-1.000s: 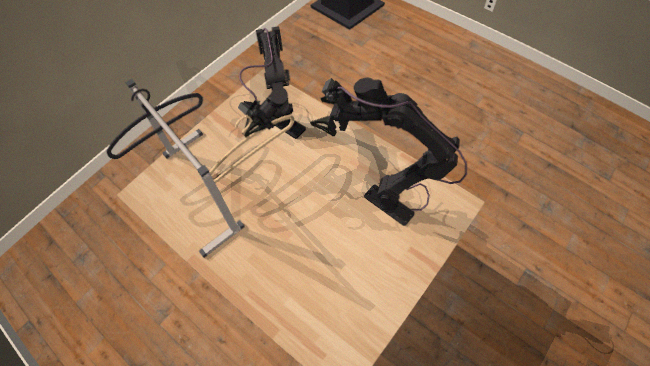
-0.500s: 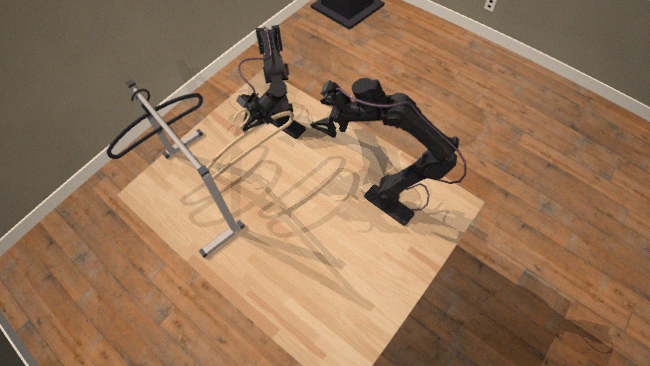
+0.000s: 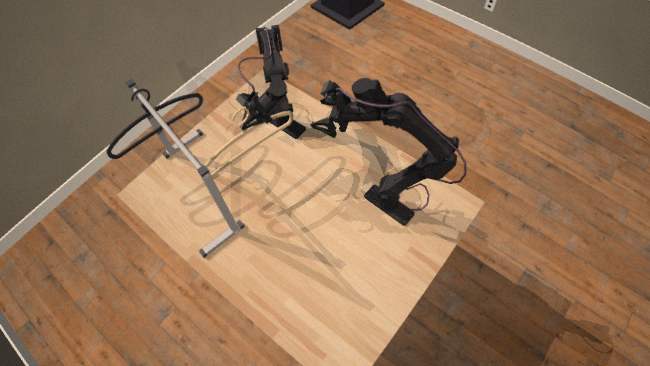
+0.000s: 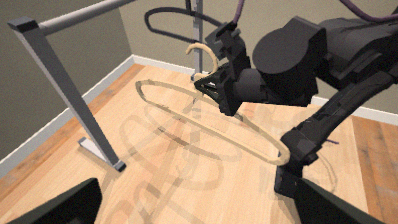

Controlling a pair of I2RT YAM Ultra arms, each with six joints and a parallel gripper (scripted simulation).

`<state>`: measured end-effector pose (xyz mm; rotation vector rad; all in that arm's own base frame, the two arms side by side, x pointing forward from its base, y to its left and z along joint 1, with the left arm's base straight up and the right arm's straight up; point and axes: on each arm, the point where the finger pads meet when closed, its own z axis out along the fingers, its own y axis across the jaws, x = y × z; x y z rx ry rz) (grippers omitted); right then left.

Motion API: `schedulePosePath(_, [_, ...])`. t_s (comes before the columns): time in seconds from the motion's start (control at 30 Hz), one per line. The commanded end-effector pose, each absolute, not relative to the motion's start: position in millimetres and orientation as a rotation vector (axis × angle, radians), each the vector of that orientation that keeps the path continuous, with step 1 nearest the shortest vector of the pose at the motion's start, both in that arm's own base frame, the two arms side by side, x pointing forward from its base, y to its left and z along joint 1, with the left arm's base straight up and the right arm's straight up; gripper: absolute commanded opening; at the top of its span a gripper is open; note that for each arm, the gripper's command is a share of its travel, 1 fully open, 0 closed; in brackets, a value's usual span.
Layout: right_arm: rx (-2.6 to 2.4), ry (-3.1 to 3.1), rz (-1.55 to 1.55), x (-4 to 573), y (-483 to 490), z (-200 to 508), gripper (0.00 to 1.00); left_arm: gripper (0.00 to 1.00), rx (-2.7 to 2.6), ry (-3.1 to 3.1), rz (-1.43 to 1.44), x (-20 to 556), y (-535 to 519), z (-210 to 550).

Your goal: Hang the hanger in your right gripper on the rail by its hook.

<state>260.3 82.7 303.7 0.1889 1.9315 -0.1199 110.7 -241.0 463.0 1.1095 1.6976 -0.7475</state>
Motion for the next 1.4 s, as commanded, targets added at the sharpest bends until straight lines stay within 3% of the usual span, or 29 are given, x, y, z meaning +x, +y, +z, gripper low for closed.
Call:
schedulePosePath(0.0, [0.254, 1.873, -0.138, 264, 71, 324, 0.01, 1.0, 1.093, 1.678, -0.765, 108, -239, 474])
schedulePosePath(0.37, [0.353, 1.792, -0.163, 279, 36, 351, 0.01, 1.0, 1.052, 1.657, -0.767, 112, -240, 483])
schedulePosePath(1.0, [0.295, 1.754, -0.21, 382, -61, 403, 0.01, 1.0, 0.828, 1.504, -0.773, 136, -240, 538])
schedulePosePath(1.37, [0.193, 1.898, -0.147, 422, -81, 388, 0.01, 1.0, 0.805, 1.489, -0.774, 138, -240, 544])
